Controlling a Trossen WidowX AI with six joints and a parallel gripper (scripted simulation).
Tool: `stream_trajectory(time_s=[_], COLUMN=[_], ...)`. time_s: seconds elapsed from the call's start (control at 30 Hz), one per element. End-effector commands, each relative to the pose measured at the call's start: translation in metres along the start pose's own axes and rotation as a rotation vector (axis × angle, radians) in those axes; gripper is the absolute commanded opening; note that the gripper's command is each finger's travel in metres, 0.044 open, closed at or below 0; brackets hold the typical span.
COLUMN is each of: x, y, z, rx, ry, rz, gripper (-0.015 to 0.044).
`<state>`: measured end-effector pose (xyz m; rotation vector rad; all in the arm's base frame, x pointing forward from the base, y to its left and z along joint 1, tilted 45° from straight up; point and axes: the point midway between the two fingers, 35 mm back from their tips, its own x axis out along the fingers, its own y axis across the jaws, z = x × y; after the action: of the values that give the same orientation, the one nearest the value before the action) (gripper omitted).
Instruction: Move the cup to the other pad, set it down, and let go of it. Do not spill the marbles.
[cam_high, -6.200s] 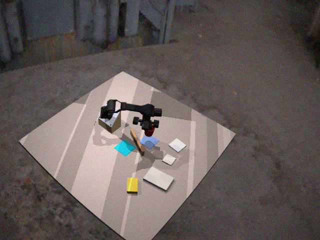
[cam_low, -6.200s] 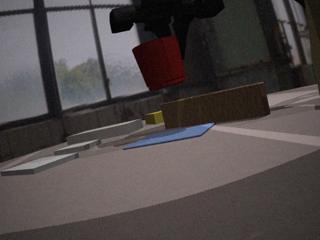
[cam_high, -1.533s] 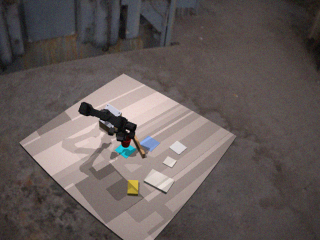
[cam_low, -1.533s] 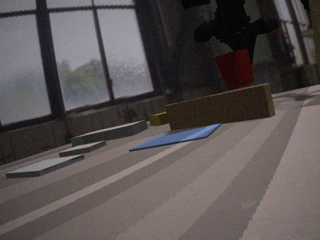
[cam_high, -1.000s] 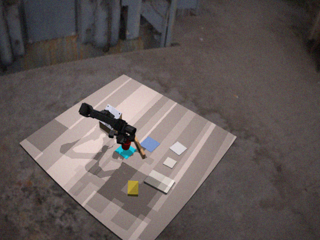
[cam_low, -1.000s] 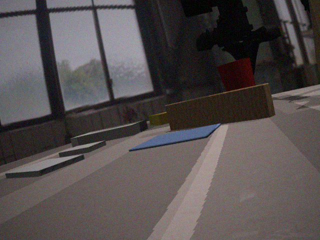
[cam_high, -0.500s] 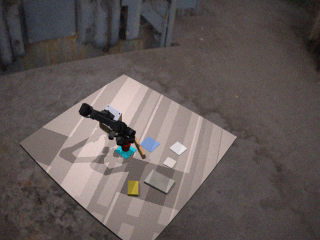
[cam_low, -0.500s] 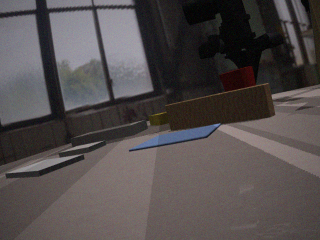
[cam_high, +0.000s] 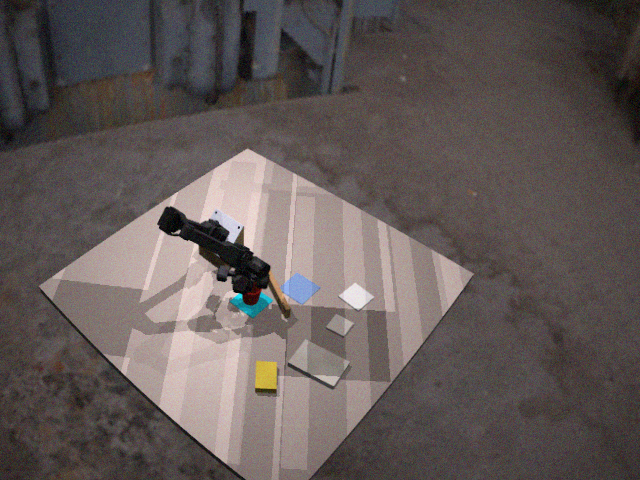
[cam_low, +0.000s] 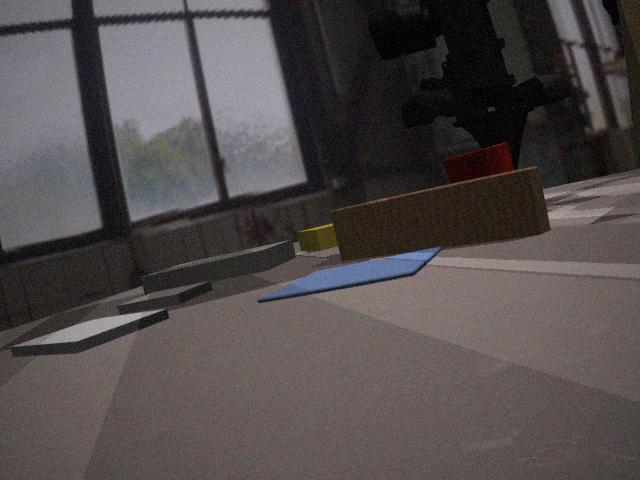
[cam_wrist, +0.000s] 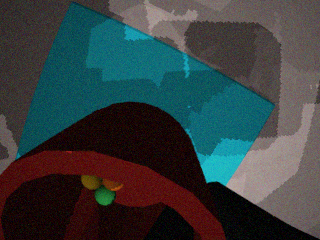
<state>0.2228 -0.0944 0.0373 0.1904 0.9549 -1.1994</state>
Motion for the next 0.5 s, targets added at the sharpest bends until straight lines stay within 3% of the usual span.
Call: stream_trajectory(time_s=[0.0,0.2,0.37,0.47], x=[-0.0003,-0.0003,-0.0003,-0.0003], y=[0.0000,0.0000,0.0000,0.0000], z=[0.0002,0.0002,0.0002,0.0002], rx=[0.002,0.002,0.002,0.002], ry=[0.000,0.000,0.000,0.000], rz=[0.000,0.000,0.000,0.000], gripper=[0.0000,0.0000,0.0128,0.0128])
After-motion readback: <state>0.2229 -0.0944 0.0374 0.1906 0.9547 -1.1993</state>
